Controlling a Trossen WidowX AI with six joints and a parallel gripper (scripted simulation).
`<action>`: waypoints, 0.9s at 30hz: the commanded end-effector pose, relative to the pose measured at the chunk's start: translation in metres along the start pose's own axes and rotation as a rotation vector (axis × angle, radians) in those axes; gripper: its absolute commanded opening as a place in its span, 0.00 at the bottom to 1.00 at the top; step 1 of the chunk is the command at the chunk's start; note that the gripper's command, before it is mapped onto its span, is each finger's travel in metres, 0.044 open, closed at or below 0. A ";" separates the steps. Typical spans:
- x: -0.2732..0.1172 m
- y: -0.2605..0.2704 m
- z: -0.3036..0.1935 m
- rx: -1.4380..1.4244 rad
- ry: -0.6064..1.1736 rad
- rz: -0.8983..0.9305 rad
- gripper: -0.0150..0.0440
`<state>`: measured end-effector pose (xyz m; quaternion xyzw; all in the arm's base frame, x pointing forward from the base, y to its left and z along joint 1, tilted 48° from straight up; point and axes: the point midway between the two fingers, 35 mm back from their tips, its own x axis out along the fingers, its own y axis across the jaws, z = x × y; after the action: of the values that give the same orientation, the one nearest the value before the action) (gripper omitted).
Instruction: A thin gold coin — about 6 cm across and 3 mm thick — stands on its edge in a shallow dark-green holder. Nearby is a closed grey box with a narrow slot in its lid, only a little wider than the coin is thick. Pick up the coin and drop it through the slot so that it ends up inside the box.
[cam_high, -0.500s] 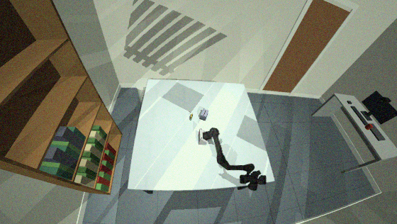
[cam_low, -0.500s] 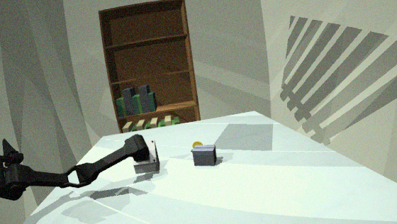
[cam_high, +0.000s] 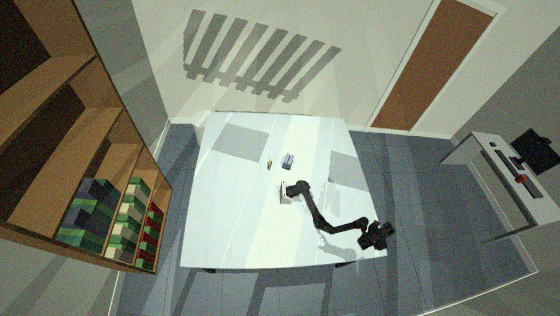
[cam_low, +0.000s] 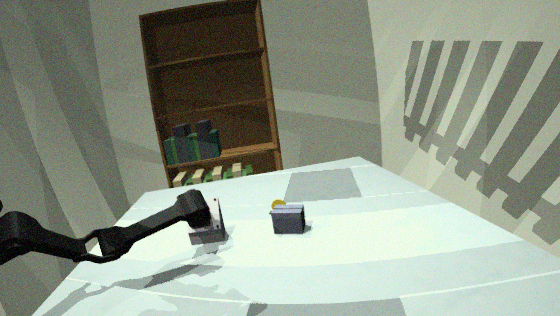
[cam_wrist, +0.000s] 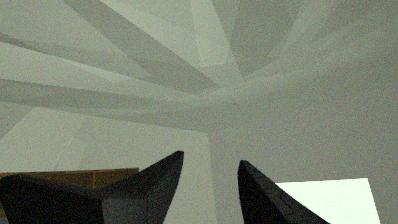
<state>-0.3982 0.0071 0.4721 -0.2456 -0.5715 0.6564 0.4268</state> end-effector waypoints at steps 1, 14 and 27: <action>-0.008 -0.066 -0.028 0.227 -0.062 -0.091 0.53; -0.037 -0.197 -0.126 0.613 -0.184 -0.352 0.53; -0.073 -0.282 -0.291 1.099 -0.200 -0.656 0.53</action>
<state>-0.1025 0.0779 0.6623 0.2027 -0.2912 0.7259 0.5892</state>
